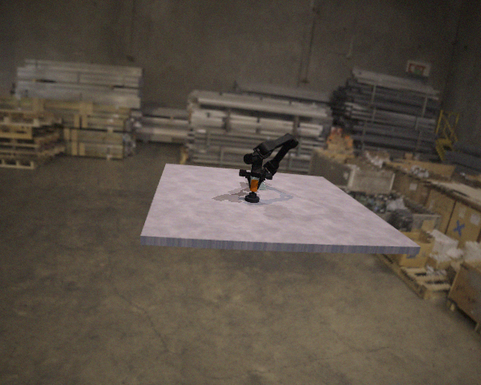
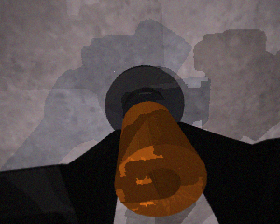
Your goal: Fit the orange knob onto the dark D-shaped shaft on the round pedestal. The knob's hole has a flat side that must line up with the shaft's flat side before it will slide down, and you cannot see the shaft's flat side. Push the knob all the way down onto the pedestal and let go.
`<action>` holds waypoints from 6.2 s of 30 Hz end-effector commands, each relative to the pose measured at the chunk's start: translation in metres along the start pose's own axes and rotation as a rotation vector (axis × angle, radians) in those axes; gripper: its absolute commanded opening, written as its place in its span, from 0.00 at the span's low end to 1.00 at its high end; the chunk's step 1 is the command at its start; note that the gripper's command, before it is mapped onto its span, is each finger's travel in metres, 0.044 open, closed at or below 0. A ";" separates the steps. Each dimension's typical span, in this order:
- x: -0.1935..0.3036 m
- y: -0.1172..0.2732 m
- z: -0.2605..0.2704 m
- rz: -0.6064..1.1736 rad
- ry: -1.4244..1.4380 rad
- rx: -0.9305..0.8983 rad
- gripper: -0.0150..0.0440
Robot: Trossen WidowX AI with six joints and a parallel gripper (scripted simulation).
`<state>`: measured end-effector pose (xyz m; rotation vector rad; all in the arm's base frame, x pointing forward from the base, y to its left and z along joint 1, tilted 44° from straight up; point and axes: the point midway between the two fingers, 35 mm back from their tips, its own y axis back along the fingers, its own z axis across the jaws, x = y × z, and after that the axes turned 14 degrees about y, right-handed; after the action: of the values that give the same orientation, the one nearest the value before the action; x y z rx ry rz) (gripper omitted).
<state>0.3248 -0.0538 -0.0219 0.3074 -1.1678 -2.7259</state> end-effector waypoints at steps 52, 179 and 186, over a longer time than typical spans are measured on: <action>0.000 0.000 -0.001 -0.004 -0.215 0.001 0.25; 0.000 -0.001 -0.001 -0.004 -0.843 0.000 0.25; -0.002 0.004 -0.002 -0.004 -0.852 0.000 0.25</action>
<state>0.3251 -0.0545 -0.0221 -0.9363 -1.2892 -2.9044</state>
